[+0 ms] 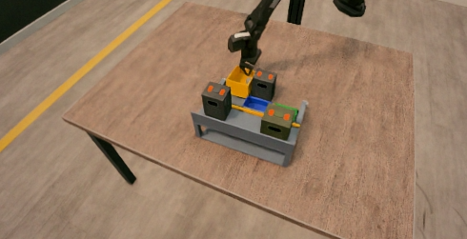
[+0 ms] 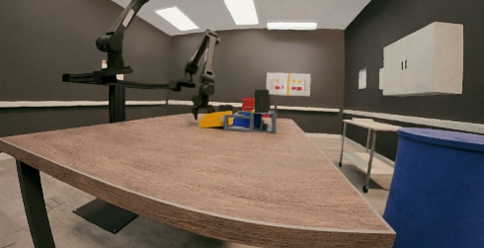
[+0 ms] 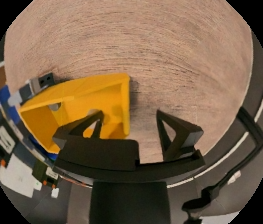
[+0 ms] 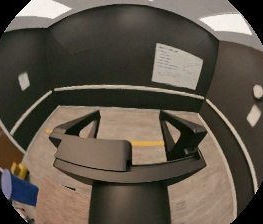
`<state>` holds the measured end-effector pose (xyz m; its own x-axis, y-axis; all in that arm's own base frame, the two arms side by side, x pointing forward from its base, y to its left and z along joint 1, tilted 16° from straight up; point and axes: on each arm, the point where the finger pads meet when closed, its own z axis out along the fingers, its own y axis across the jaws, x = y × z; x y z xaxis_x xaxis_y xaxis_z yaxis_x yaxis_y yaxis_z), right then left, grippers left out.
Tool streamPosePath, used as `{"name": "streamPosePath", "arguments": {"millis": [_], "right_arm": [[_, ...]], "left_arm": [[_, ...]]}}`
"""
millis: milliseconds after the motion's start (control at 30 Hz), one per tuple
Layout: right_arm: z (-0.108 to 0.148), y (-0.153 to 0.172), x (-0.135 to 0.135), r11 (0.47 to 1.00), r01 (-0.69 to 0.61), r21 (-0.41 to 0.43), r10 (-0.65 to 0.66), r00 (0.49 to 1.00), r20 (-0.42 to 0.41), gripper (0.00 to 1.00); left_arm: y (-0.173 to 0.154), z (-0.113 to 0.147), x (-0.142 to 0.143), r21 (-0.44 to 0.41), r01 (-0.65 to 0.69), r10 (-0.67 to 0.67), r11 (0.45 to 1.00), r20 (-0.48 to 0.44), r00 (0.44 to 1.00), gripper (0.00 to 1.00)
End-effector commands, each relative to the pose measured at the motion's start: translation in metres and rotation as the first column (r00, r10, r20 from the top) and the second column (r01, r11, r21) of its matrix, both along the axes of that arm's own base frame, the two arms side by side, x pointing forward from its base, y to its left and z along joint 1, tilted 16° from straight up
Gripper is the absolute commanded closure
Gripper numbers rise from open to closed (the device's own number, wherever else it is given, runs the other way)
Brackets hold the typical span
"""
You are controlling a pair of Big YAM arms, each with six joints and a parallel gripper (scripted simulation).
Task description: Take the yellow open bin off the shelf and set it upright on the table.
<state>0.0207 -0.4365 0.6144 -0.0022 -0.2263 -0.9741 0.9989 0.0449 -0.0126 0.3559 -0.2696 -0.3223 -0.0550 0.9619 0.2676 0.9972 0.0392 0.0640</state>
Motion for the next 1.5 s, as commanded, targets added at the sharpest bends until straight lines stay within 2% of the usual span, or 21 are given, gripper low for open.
{"name": "streamPosePath", "arguments": {"millis": [0, 267, 300, 367, 767, 1300, 1467], "right_arm": [[0.012, 0.009, -0.004, 0.999, 0.004, -0.041, -0.003, 1.000, 0.014, 0.00], [0.012, 0.009, -0.004, 0.999, 0.004, -0.041, -0.003, 1.000, 0.014, 0.00], [0.012, 0.009, -0.004, 0.999, 0.004, -0.041, -0.003, 1.000, 0.014, 0.00], [0.012, 0.009, -0.004, 0.999, 0.004, -0.041, -0.003, 1.000, 0.014, 0.00], [0.012, 0.009, -0.004, 0.999, 0.004, -0.041, -0.003, 1.000, 0.014, 0.00], [0.012, 0.009, -0.004, 0.999, 0.004, -0.041, -0.003, 1.000, 0.014, 0.00], [0.012, 0.009, -0.004, 0.999, 0.004, -0.041, -0.003, 1.000, 0.014, 0.00]], "left_arm": [[-0.018, 0.020, 0.005, -0.018, 0.009, -0.008, 1.000, 0.023, 1.000, 0.10], [-0.020, 0.032, 0.002, -0.017, 0.008, -0.008, 1.000, 0.020, 1.000, 0.10], [-0.028, 0.036, 0.009, -0.029, 0.012, -0.011, 1.000, 0.031, 0.999, 0.10], [-0.022, 0.039, 0.001, -0.017, 0.008, -0.008, 1.000, 0.019, 1.000, 0.10], [-0.029, 0.066, 0.000, -0.019, 0.008, -0.008, 1.000, 0.020, 1.000, 0.10], [-0.034, 0.081, 0.002, -0.024, 0.009, -0.009, 1.000, 0.025, 1.000, 0.10], [-0.029, 0.074, -0.003, -0.011, 0.010, -0.010, 1.000, 0.011, 1.000, 0.10]]}}
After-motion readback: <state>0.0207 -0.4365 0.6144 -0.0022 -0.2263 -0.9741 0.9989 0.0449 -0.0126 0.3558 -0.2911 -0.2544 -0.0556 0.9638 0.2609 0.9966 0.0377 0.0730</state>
